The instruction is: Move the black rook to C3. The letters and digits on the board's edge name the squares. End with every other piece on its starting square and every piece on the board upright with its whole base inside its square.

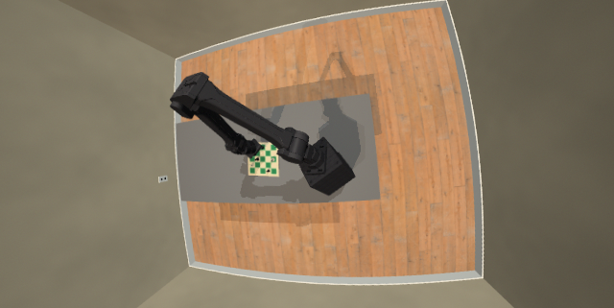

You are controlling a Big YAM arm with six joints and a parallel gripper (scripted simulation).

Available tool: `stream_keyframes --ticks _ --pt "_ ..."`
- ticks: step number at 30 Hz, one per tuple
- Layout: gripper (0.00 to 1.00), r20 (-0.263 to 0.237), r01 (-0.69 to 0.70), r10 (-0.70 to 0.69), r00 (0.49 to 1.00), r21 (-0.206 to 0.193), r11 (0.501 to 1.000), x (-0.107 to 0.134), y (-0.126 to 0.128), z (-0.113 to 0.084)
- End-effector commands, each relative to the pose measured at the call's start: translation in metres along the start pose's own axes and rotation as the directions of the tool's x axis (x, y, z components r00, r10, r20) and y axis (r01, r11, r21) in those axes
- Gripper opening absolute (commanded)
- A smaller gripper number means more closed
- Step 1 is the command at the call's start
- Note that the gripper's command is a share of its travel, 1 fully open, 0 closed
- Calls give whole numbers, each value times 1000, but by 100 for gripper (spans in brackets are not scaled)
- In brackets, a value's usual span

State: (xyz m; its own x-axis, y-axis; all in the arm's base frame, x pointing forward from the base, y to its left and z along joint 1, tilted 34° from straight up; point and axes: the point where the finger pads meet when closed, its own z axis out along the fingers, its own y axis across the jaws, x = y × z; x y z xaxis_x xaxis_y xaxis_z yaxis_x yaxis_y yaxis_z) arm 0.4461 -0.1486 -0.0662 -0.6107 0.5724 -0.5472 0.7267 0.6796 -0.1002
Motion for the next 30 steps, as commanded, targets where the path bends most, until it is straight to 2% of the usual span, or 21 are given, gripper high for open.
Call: stream_keyframes --ticks 1,15,30 --pt "36 6 -11 11 1000 5 1000 -5 -5 14" --pt "36 4 -10 10 1000 7 1000 -4 -6 34" --pt "36 1 -13 13 1000 9 1000 -2 -7 36"
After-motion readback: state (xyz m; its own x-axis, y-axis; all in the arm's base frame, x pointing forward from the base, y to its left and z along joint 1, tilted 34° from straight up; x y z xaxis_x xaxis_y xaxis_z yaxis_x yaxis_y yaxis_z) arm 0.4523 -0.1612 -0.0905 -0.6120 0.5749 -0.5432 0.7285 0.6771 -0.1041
